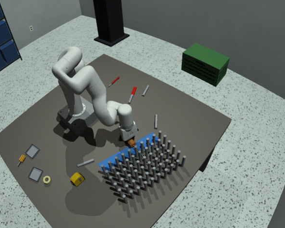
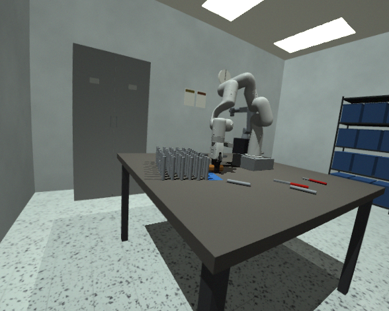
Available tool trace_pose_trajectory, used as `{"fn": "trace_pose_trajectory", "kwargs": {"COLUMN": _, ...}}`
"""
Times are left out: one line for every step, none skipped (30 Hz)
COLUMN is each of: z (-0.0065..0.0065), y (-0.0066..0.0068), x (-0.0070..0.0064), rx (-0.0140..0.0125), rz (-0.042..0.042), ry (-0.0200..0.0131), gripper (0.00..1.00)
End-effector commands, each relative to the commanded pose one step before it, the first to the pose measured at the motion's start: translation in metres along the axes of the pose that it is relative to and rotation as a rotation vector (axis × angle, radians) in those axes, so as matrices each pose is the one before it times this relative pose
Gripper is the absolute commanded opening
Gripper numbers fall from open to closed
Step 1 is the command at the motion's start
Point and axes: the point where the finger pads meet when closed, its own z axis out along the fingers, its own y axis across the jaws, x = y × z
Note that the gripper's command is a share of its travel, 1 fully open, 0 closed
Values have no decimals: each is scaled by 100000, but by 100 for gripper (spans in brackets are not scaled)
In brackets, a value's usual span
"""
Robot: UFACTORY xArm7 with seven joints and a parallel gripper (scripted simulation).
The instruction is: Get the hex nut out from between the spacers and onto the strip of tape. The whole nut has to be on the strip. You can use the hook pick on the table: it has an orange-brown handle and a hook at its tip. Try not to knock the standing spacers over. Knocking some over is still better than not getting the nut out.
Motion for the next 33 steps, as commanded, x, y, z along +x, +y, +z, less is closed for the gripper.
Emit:
{"fn": "trace_pose_trajectory", "kwargs": {"z": -130, "y": 80, "x": -320, "rx": -130, "rz": -14, "ry": -433, "gripper": 0}}
{"fn": "trace_pose_trajectory", "kwargs": {"z": -5, "y": 9, "x": -98, "rx": 2, "rz": 0, "ry": -29, "gripper": 0}}
{"fn": "trace_pose_trajectory", "kwargs": {"z": -6, "y": 11, "x": -116, "rx": 2, "rz": 0, "ry": -34, "gripper": 0}}
{"fn": "trace_pose_trajectory", "kwargs": {"z": -6, "y": 12, "x": -123, "rx": 1, "rz": 0, "ry": -8, "gripper": 0}}
{"fn": "trace_pose_trajectory", "kwargs": {"z": -6, "y": 12, "x": -127, "rx": 0, "rz": 0, "ry": 0, "gripper": 0}}
{"fn": "trace_pose_trajectory", "kwargs": {"z": 0, "y": 0, "x": 0, "rx": 0, "rz": 0, "ry": 0, "gripper": 0}}
{"fn": "trace_pose_trajectory", "kwargs": {"z": 0, "y": 0, "x": 0, "rx": 0, "rz": 0, "ry": 0, "gripper": 0}}
{"fn": "trace_pose_trajectory", "kwargs": {"z": -6, "y": 12, "x": -127, "rx": 0, "rz": 0, "ry": 0, "gripper": 0}}
{"fn": "trace_pose_trajectory", "kwargs": {"z": -6, "y": 12, "x": -121, "rx": 0, "rz": 0, "ry": 0, "gripper": 0}}
{"fn": "trace_pose_trajectory", "kwargs": {"z": -5, "y": 11, "x": -108, "rx": 0, "rz": 0, "ry": 0, "gripper": 0}}
{"fn": "trace_pose_trajectory", "kwargs": {"z": -4, "y": 9, "x": -92, "rx": 0, "rz": 0, "ry": 0, "gripper": 0}}
{"fn": "trace_pose_trajectory", "kwargs": {"z": -3, "y": 7, "x": -72, "rx": 0, "rz": 0, "ry": 0, "gripper": 0}}
{"fn": "trace_pose_trajectory", "kwargs": {"z": -2, "y": 5, "x": -50, "rx": 0, "rz": 0, "ry": 0, "gripper": 0}}
{"fn": "trace_pose_trajectory", "kwargs": {"z": -1, "y": 3, "x": -29, "rx": 0, "rz": 0, "ry": 0, "gripper": 0}}
{"fn": "trace_pose_trajectory", "kwargs": {"z": -1, "y": 1, "x": -12, "rx": 0, "rz": 0, "ry": 0, "gripper": 0}}
{"fn": "trace_pose_trajectory", "kwargs": {"z": 0, "y": 0, "x": -2, "rx": 0, "rz": 0, "ry": 0, "gripper": 0}}
{"fn": "trace_pose_trajectory", "kwargs": {"z": 0, "y": 0, "x": 0, "rx": 0, "rz": 0, "ry": 0, "gripper": 0}}
{"fn": "trace_pose_trajectory", "kwargs": {"z": 0, "y": 0, "x": 0, "rx": 0, "rz": 0, "ry": 0, "gripper": 0}}
{"fn": "trace_pose_trajectory", "kwargs": {"z": 0, "y": 0, "x": 0, "rx": 0, "rz": 0, "ry": 0, "gripper": 0}}
{"fn": "trace_pose_trajectory", "kwargs": {"z": 0, "y": 0, "x": 0, "rx": 0, "rz": 0, "ry": 0, "gripper": 0}}
{"fn": "trace_pose_trajectory", "kwargs": {"z": 0, "y": 0, "x": 0, "rx": 0, "rz": 0, "ry": 0, "gripper": 0}}
{"fn": "trace_pose_trajectory", "kwargs": {"z": 0, "y": 0, "x": 0, "rx": 0, "rz": 0, "ry": 0, "gripper": 0}}
{"fn": "trace_pose_trajectory", "kwargs": {"z": 0, "y": 0, "x": 0, "rx": 0, "rz": 0, "ry": 0, "gripper": 0}}
{"fn": "trace_pose_trajectory", "kwargs": {"z": 0, "y": 0, "x": 0, "rx": 0, "rz": 0, "ry": 0, "gripper": 0}}
{"fn": "trace_pose_trajectory", "kwargs": {"z": 0, "y": 0, "x": 0, "rx": 0, "rz": 0, "ry": 0, "gripper": 0}}
{"fn": "trace_pose_trajectory", "kwargs": {"z": 0, "y": 0, "x": 0, "rx": 0, "rz": 0, "ry": 0, "gripper": 0}}
{"fn": "trace_pose_trajectory", "kwargs": {"z": 0, "y": 0, "x": 0, "rx": 0, "rz": 0, "ry": 0, "gripper": 0}}
{"fn": "trace_pose_trajectory", "kwargs": {"z": 0, "y": 0, "x": 0, "rx": 0, "rz": 0, "ry": 0, "gripper": 0}}
{"fn": "trace_pose_trajectory", "kwargs": {"z": 0, "y": 0, "x": 0, "rx": 0, "rz": 0, "ry": 0, "gripper": 0}}
{"fn": "trace_pose_trajectory", "kwargs": {"z": 0, "y": 0, "x": 0, "rx": 0, "rz": 0, "ry": 0, "gripper": 0}}
{"fn": "trace_pose_trajectory", "kwargs": {"z": 0, "y": 0, "x": 0, "rx": 0, "rz": 0, "ry": 0, "gripper": 0}}
{"fn": "trace_pose_trajectory", "kwargs": {"z": 0, "y": 0, "x": 0, "rx": 0, "rz": 0, "ry": 0, "gripper": 0}}
{"fn": "trace_pose_trajectory", "kwargs": {"z": 2, "y": 0, "x": 0, "rx": 0, "rz": 0, "ry": 0, "gripper": 0}}
